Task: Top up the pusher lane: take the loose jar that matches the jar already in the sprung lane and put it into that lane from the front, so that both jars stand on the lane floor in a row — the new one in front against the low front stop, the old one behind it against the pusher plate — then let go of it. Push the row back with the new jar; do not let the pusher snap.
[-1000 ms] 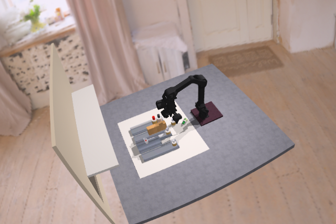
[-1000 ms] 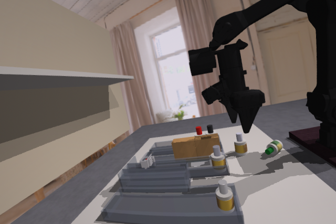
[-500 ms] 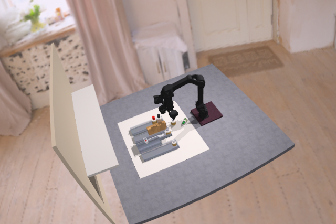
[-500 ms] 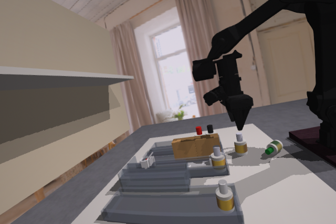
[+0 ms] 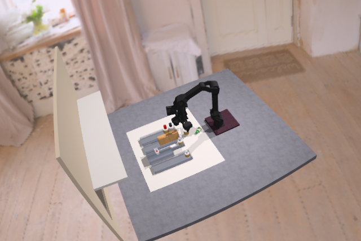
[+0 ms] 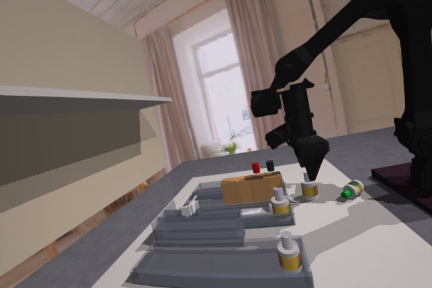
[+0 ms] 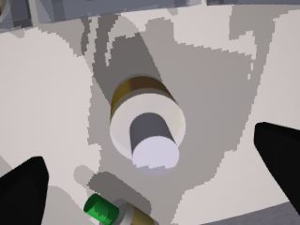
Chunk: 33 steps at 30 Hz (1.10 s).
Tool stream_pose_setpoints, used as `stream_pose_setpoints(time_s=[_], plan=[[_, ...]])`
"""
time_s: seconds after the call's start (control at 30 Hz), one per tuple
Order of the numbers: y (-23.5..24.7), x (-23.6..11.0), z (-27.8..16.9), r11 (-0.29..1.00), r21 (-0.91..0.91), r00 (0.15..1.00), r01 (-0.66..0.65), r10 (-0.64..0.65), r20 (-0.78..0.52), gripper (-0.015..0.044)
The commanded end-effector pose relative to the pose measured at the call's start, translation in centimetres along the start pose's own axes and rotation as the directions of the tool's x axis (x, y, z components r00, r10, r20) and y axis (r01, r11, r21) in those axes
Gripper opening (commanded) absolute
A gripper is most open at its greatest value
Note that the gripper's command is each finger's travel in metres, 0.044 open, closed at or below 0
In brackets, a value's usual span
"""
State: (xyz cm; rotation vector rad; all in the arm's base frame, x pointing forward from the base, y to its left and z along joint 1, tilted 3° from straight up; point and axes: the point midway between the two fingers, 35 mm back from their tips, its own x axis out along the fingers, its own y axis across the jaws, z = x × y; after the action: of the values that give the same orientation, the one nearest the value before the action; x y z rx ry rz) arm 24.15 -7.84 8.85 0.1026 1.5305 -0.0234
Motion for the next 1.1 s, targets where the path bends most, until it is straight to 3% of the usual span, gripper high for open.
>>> stream_pose_setpoints(time_s=[0.0,0.67,1.07], plan=[[0.0,0.7,0.0,1.000,-0.004,1.000,0.000,-0.001,-0.003,0.0440],[0.0,3.6,-0.1,1.000,-0.004,1.000,0.000,0.000,-0.003,0.0440],[0.0,3.6,-0.1,1.000,-0.004,1.000,0.000,0.000,-0.003,0.0125]])
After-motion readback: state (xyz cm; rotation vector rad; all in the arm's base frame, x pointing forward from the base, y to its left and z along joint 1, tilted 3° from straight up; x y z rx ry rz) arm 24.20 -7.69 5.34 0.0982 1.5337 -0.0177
